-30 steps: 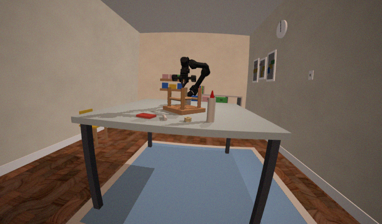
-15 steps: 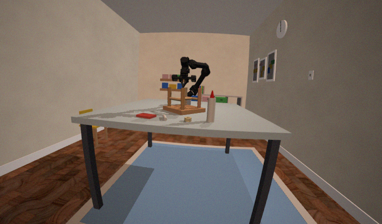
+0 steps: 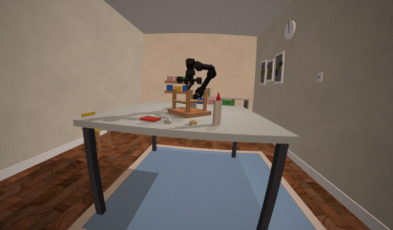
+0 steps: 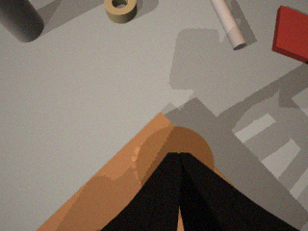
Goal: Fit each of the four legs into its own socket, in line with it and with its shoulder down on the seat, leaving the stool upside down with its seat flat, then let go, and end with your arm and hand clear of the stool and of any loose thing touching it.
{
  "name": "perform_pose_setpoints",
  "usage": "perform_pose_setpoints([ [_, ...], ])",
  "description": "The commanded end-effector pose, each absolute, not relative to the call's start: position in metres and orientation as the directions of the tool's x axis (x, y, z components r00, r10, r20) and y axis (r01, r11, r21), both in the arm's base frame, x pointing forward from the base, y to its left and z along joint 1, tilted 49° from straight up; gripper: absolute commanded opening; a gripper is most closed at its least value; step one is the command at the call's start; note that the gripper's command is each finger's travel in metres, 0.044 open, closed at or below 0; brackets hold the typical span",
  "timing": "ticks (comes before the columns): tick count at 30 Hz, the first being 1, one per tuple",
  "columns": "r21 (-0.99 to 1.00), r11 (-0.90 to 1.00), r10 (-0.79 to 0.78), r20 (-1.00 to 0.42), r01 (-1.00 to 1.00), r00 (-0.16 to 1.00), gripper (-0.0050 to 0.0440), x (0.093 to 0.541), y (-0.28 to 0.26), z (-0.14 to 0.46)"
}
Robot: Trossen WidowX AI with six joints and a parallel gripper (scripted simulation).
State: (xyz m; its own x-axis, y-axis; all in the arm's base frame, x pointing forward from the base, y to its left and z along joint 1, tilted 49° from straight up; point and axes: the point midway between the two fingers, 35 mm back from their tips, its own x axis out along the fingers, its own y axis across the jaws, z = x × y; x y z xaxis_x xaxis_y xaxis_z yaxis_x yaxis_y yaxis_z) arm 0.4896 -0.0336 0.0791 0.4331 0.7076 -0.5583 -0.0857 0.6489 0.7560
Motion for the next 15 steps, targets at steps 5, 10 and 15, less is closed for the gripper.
perform_pose_setpoints([
  [5,0.755,0.651,0.712,-0.57,-0.079,0.41,0.0,0.4875,-0.0229,0.0707],
  [10,0.755,0.651,0.712,-0.57,-0.079,0.41,0.0,0.4875,-0.0226,0.0704],
  [15,0.755,0.651,0.712,-0.57,-0.079,0.41,0.0,0.4874,-0.0221,0.07],
])
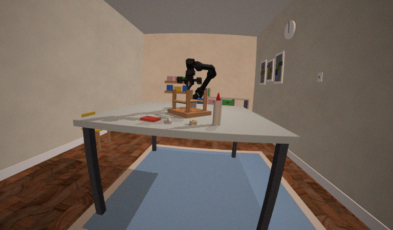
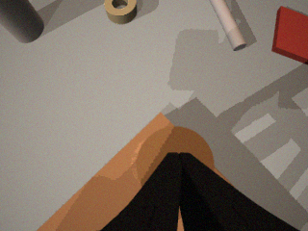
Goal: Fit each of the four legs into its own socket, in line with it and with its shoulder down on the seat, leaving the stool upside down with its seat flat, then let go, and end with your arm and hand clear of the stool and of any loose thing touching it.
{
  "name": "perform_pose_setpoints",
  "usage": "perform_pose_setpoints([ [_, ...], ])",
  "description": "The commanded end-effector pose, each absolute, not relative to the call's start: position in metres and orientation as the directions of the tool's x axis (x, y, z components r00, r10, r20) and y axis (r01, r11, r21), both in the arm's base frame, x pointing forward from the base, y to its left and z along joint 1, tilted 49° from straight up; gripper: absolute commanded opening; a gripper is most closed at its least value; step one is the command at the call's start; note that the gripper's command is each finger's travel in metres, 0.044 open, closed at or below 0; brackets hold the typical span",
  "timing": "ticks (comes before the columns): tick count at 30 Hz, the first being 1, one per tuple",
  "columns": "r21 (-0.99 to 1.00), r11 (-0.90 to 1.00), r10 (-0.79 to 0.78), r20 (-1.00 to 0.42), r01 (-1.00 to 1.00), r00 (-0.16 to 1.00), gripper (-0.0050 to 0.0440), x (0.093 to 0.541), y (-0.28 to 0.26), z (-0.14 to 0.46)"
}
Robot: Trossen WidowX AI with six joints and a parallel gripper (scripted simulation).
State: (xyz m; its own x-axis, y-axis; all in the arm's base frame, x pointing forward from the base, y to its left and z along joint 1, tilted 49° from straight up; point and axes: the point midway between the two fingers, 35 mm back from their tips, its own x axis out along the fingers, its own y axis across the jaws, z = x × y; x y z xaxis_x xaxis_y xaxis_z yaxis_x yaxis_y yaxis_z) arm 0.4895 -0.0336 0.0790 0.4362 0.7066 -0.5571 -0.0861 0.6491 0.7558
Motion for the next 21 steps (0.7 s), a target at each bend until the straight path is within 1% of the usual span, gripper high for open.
perform_pose_setpoints([
  [1,0.755,0.651,0.712,-0.57,-0.079,0.41,0.0,0.4874,-0.022,0.0699],
  [21,0.755,0.651,0.712,-0.57,-0.079,0.41,0.0,0.4871,-0.0202,0.0683],
])
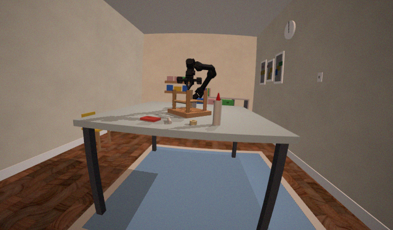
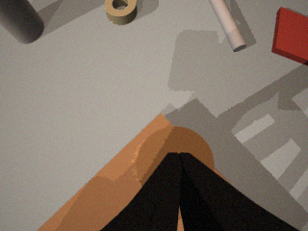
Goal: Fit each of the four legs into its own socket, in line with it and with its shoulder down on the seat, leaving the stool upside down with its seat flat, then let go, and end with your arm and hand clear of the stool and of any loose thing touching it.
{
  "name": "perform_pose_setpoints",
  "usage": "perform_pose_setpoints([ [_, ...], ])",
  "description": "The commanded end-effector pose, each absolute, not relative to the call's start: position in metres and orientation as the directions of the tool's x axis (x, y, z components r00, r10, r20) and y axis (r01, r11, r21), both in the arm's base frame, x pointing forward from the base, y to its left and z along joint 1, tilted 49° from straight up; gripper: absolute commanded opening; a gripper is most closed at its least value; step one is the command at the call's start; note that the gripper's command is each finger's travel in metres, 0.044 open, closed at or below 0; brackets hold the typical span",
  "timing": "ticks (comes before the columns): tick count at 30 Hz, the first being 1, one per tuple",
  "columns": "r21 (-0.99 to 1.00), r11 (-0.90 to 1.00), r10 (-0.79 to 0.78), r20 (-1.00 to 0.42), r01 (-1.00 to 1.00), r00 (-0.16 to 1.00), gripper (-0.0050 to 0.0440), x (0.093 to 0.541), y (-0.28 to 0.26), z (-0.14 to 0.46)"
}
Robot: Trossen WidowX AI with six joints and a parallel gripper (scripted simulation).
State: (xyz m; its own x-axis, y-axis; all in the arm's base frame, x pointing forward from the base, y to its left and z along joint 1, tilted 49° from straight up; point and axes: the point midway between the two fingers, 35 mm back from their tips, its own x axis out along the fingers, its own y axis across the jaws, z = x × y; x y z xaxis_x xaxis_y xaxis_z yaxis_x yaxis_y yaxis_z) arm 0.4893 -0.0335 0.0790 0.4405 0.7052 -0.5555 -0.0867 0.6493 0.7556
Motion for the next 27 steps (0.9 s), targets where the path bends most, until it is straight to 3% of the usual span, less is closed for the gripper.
perform_pose_setpoints([
  [1,0.755,0.651,0.712,-0.57,-0.079,0.41,0.0,0.4871,-0.0201,0.0682],
  [27,0.755,0.651,0.712,-0.57,-0.079,0.41,0.0,0.4868,-0.0179,0.0663],
])
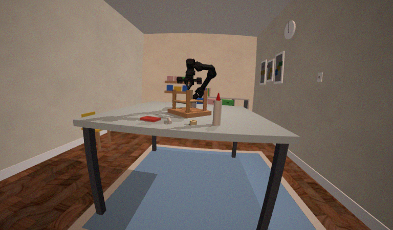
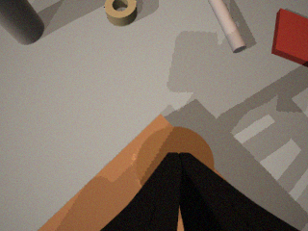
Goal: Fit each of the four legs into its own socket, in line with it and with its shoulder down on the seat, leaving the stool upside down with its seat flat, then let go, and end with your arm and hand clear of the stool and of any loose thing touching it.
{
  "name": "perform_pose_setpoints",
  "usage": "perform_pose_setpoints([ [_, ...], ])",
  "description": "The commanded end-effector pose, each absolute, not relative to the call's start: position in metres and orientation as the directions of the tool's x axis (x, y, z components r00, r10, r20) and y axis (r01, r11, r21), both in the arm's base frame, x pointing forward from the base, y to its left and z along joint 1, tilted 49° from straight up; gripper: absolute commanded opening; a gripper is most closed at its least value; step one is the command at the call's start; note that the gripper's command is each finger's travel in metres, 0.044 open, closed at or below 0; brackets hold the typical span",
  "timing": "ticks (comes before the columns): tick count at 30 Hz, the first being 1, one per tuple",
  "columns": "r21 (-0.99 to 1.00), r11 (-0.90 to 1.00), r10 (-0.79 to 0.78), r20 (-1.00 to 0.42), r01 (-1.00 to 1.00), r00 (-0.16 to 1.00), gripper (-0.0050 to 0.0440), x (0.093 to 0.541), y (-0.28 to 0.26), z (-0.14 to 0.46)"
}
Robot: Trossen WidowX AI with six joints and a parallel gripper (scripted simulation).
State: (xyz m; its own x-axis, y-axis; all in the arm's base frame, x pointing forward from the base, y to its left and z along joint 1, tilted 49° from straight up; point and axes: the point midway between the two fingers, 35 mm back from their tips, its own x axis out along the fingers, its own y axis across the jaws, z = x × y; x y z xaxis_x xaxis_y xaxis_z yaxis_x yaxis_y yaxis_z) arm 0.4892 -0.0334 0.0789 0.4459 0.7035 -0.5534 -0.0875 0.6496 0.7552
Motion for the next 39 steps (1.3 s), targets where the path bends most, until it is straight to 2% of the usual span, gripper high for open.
perform_pose_setpoints([
  [1,0.755,0.651,0.712,-0.57,-0.079,0.41,0.0,0.4868,-0.0178,0.0662],
  [39,0.755,0.651,0.712,-0.57,-0.079,0.41,0.0,0.4864,-0.0144,0.0633],
])
